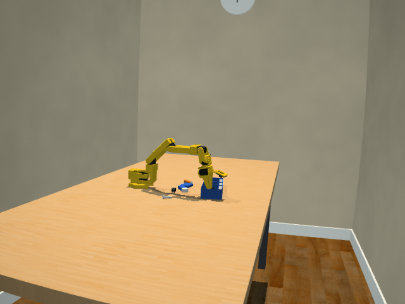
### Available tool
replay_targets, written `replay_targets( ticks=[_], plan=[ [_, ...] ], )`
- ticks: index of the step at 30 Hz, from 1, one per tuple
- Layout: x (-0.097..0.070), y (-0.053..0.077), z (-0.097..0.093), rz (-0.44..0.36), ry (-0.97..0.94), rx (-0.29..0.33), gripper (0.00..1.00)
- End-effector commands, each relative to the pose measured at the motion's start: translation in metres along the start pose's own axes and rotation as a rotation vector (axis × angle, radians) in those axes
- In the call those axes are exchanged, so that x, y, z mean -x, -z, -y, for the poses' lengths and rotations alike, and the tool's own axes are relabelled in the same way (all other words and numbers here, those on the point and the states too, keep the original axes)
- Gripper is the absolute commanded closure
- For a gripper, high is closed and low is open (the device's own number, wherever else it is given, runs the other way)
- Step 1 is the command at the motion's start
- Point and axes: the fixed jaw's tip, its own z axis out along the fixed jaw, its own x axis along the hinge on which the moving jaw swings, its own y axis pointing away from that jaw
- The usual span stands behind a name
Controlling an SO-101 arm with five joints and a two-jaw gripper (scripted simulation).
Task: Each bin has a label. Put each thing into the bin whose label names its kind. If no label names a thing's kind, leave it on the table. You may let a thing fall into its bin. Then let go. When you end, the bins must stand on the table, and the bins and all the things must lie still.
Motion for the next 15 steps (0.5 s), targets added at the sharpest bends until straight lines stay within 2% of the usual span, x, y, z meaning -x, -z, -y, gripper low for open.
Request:
replay_targets(
  ticks=[1, 15],
  plan=[
    [0.0133, 0.0187, -0.0031, 0.095, 0.018, 0.003, 1.0],
    [0.0133, 0.0186, -0.0031, 0.095, 0.018, 0.003, 0.96]
  ],
)
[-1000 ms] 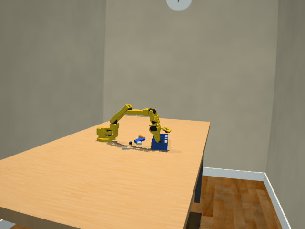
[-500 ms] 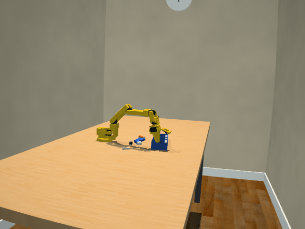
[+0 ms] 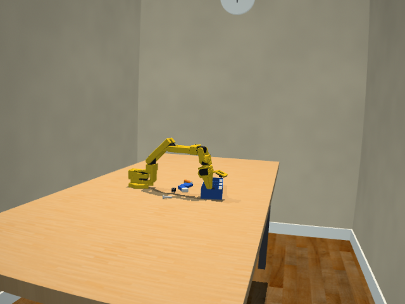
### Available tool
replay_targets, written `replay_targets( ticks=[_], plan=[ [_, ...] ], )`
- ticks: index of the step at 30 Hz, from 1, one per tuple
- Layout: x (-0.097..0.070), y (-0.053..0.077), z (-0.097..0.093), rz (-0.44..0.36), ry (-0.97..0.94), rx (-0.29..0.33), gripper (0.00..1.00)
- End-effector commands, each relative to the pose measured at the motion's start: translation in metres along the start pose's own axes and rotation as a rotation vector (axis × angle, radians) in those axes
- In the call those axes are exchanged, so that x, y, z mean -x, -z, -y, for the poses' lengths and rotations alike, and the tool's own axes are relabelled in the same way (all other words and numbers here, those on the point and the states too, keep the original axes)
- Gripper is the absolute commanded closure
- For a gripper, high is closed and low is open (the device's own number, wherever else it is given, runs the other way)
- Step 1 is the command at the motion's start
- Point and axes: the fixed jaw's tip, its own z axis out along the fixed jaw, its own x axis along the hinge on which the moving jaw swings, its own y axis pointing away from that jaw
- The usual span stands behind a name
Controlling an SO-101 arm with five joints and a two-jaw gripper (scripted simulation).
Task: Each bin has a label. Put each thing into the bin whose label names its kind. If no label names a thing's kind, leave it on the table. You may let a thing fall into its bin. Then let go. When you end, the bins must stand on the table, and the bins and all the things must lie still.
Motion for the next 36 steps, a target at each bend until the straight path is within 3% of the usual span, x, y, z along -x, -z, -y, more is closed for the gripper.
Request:
replay_targets(
  ticks=[1, 11, 25, 30, 36],
  plan=[
    [0.013, 0.019, -0.003, 0.088, 0.018, 0.003, 0.95],
    [0.013, 0.019, -0.003, 0.088, 0.018, 0.003, 0.85],
    [0.013, 0.02, -0.003, 0.088, 0.018, 0.003, 0.83],
    [0.013, 0.023, -0.003, 0.09, 0.018, 0.003, 0.83],
    [0.014, 0.038, -0.003, 0.096, 0.018, 0.003, 0.83]
  ],
)
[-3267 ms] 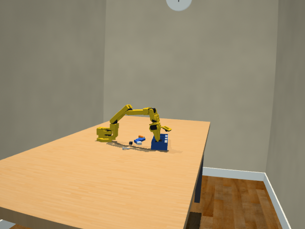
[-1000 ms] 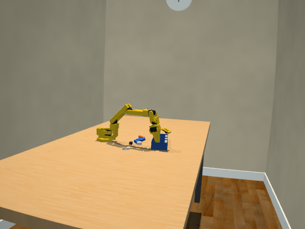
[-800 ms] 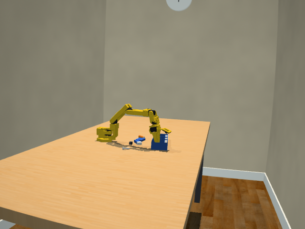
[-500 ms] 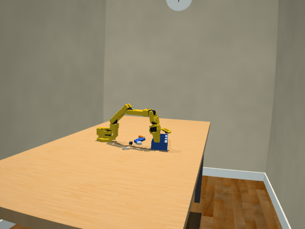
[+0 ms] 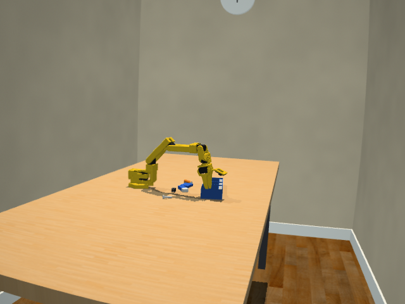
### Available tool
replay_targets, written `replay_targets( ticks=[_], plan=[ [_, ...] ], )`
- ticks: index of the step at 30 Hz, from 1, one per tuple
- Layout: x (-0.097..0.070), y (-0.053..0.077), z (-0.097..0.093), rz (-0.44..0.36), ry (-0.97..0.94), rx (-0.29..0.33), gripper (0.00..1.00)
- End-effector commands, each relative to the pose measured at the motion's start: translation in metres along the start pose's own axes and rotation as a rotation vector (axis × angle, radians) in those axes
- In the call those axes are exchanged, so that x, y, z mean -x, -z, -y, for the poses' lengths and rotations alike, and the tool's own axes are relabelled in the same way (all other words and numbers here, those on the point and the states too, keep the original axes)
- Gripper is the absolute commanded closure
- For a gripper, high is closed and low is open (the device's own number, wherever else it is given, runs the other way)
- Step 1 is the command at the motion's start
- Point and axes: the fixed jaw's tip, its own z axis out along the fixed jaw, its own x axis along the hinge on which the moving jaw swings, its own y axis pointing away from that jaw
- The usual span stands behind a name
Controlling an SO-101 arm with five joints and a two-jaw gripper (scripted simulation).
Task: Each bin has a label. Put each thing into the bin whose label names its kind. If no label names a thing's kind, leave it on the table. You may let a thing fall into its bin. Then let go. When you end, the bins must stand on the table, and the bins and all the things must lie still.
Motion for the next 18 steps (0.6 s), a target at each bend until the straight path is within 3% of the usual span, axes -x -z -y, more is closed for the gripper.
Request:
replay_targets(
  ticks=[1, 9, 18],
  plan=[
    [0.015, 0.033, -0.003, 0.102, 0.018, 0.003, 0.83],
    [0.013, 0.055, -0.003, 0.111, 0.018, 0.003, 0.83],
    [0.012, 0.061, -0.003, 0.114, 0.018, 0.003, 0.83]
  ],
)
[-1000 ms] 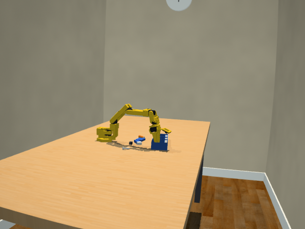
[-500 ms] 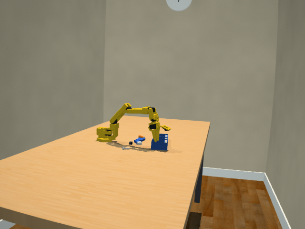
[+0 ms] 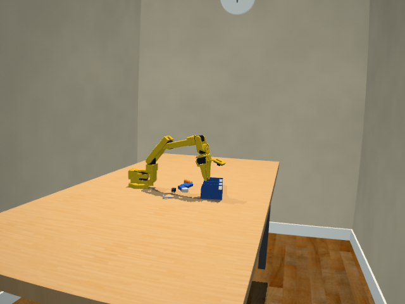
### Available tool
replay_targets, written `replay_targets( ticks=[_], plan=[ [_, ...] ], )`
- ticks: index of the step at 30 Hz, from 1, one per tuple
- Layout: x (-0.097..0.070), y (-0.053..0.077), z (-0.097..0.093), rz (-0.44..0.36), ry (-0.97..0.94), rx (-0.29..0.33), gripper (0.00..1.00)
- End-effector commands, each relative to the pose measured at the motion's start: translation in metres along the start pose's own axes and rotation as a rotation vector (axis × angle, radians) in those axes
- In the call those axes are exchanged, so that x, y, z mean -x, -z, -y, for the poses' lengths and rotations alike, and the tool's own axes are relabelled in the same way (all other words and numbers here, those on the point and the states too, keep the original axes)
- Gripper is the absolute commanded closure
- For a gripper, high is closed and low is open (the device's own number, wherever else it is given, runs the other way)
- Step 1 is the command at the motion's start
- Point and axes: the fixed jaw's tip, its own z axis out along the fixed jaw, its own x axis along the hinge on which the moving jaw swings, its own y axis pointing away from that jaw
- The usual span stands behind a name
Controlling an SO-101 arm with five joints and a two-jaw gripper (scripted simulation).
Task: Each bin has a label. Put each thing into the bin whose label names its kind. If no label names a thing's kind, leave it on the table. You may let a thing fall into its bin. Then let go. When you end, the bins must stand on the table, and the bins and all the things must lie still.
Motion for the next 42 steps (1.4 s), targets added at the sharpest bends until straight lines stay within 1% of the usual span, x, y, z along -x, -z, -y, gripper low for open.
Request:
replay_targets(
  ticks=[1, 20, 28, 35, 42],
  plan=[
    [0.012, 0.023, -0.003, 0.094, 0.017, 0.003, 0.83],
    [0.012, 0.023, -0.003, 0.094, 0.018, 0.003, 0.83],
    [0.01, 0.023, 0.0, 0.089, 0.033, -0.001, 0.83],
    [0.004, 0.023, 0.015, 0.064, 0.099, -0.018, 0.83],
    [-0.011, 0.022, 0.04, 0.013, 0.222, -0.038, 0.82]
  ],
)
